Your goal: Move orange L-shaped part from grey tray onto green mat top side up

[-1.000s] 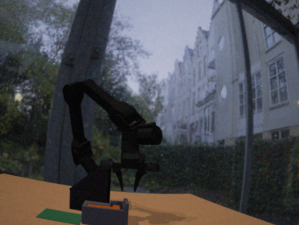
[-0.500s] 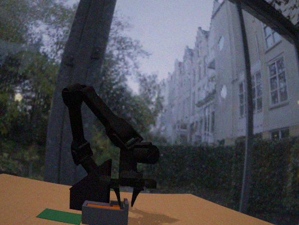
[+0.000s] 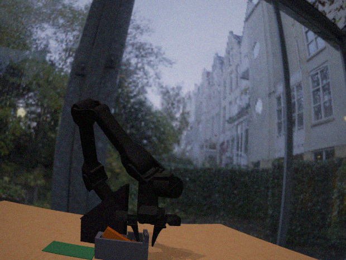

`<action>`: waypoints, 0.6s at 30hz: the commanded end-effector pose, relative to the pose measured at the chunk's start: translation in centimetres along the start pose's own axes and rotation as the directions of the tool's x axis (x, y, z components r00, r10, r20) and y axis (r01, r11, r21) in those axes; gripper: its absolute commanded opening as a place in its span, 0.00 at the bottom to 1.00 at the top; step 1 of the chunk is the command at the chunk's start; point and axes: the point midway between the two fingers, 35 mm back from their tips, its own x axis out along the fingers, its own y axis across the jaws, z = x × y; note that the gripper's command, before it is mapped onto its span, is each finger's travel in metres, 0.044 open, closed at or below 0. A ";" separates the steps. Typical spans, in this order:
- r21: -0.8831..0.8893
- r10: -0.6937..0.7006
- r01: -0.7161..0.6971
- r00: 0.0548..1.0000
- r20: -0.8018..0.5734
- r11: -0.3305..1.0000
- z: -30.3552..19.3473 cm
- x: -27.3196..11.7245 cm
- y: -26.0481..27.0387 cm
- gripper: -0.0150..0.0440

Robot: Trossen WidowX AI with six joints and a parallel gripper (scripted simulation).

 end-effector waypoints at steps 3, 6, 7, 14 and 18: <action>-0.010 -0.014 0.014 1.000 -0.008 1.000 -0.4 1.2 -0.4 0.56; -0.010 -0.014 0.014 1.000 -0.008 1.000 -0.4 1.2 -0.4 0.56; -0.010 -0.014 0.014 1.000 -0.008 1.000 -0.4 1.2 -0.4 0.56; -0.010 -0.014 0.014 1.000 -0.008 1.000 -0.4 1.2 -0.4 0.56; -0.010 -0.014 0.014 1.000 -0.008 1.000 -0.4 1.2 -0.4 0.56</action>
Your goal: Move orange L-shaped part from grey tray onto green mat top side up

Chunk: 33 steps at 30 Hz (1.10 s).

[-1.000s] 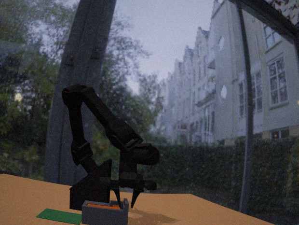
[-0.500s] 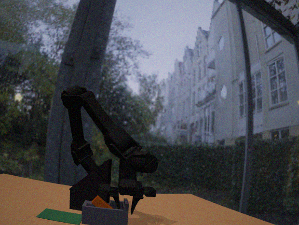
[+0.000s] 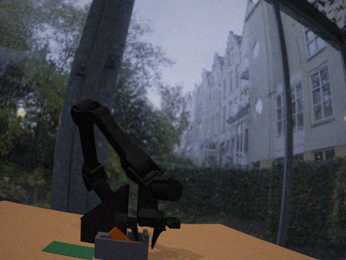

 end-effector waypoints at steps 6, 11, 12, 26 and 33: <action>0.000 0.000 0.000 1.000 0.000 1.000 0.0 0.0 0.0 0.56; -0.001 -0.001 0.001 1.000 -0.001 1.000 0.0 -0.1 0.1 0.56; -0.001 -0.002 0.002 1.000 -0.002 1.000 0.0 -0.3 0.2 0.56; -0.007 -0.004 0.004 1.000 -0.007 1.000 0.0 -9.3 0.2 0.56; -0.007 -0.005 0.004 1.000 -0.008 1.000 -0.2 -10.8 -0.1 0.56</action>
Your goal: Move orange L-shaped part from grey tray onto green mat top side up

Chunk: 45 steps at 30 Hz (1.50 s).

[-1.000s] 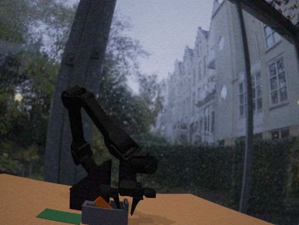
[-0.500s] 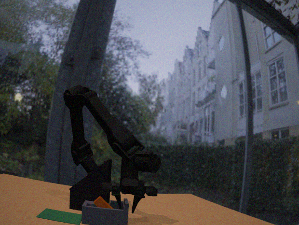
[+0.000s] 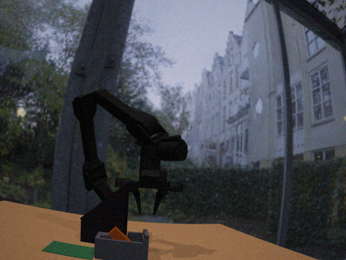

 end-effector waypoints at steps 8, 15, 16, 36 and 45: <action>-0.001 -0.003 0.003 1.000 -0.005 1.000 -0.1 0.0 -0.1 0.56; -0.001 -0.003 0.003 1.000 -0.005 1.000 -0.1 0.0 -0.1 0.56; -0.001 -0.003 0.003 1.000 -0.005 1.000 -0.1 0.0 -0.1 0.56; -0.664 -0.007 -0.003 1.000 -0.013 0.747 0.5 -0.2 -3.7 0.73; -0.998 -0.015 -0.022 1.000 -0.023 0.060 0.7 -0.2 -7.6 0.73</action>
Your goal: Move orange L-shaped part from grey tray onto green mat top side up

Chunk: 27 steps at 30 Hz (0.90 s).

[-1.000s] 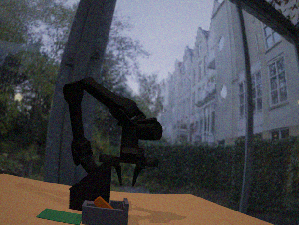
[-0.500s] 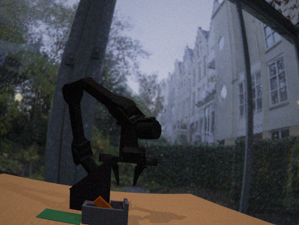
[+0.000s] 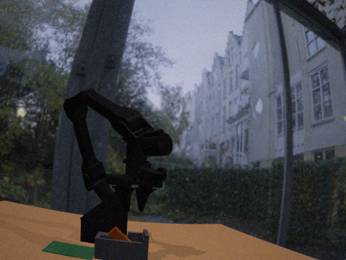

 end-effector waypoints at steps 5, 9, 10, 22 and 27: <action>-0.654 -0.004 -0.025 0.999 -0.043 0.756 -3.5 0.6 -2.3 0.73; -0.654 -0.004 -0.025 0.999 -0.043 0.756 -3.5 0.6 -2.3 0.73; -0.654 -0.004 -0.025 0.999 -0.043 0.756 -3.5 0.6 -2.3 0.73; -0.654 -0.004 -0.024 0.999 -0.043 0.756 -3.5 1.6 -2.3 0.73; -0.653 -0.006 -0.024 0.999 -0.044 0.757 -3.6 3.7 -2.4 0.73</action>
